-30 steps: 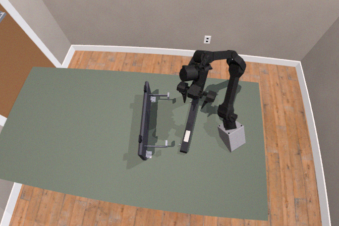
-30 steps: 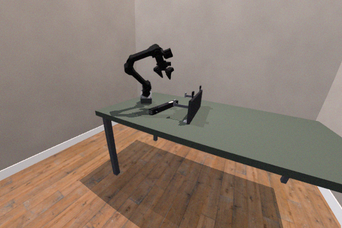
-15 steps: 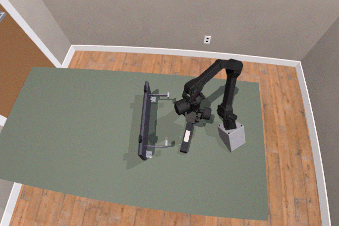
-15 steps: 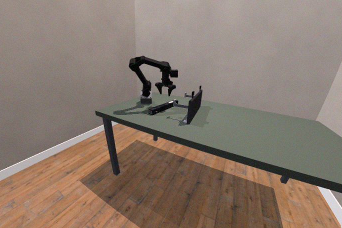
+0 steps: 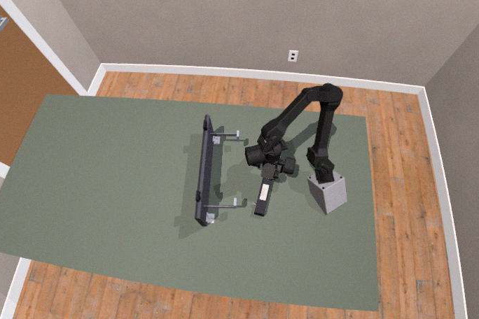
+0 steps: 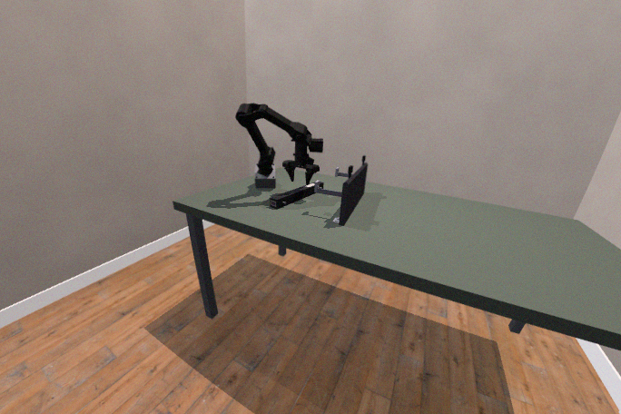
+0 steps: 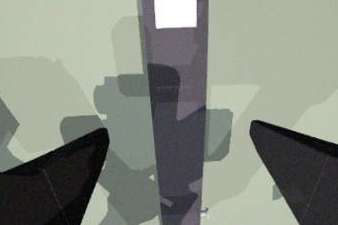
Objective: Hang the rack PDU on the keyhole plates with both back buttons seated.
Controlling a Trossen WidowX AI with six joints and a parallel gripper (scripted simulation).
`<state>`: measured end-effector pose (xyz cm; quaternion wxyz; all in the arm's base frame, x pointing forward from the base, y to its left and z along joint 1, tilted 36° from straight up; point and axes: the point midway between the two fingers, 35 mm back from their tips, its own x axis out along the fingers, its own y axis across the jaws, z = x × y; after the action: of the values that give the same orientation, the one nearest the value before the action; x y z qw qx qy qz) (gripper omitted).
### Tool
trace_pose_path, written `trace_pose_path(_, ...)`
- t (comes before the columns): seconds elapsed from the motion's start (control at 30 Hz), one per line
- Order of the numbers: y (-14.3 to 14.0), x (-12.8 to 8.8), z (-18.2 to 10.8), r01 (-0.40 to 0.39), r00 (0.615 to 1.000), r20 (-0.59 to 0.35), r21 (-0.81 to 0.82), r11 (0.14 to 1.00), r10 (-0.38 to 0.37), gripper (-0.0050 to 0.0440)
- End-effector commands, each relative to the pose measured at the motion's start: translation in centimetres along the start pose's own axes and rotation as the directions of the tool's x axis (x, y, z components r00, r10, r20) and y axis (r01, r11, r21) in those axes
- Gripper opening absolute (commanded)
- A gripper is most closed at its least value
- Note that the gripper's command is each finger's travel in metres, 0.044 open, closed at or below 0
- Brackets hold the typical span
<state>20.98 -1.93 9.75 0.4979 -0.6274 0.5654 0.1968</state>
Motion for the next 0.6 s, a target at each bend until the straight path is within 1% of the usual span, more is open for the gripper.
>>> trace_pose_path(0.0,-0.1,0.4,0.1,-0.002,1.000,0.007,0.000,1.000,0.002,0.0440)
trace_pose_path(0.07,-0.2,1.5,0.2,-0.003,1.000,0.008,0.000,1.000,0.003,0.0440)
trace_pose_path(0.17,-0.2,3.8,0.3,-0.003,1.000,0.009,0.000,1.000,0.003,0.0440)
trace_pose_path(0.23,-0.2,4.8,0.2,-0.002,1.000,0.008,0.000,1.000,0.002,0.0440)
trace_pose_path(0.5,-0.1,6.1,0.1,0.000,1.000,0.007,0.000,1.000,0.000,0.0440)
trace_pose_path(0.57,-0.1,6.1,0.1,0.000,1.000,0.007,0.000,1.000,0.000,0.0440)
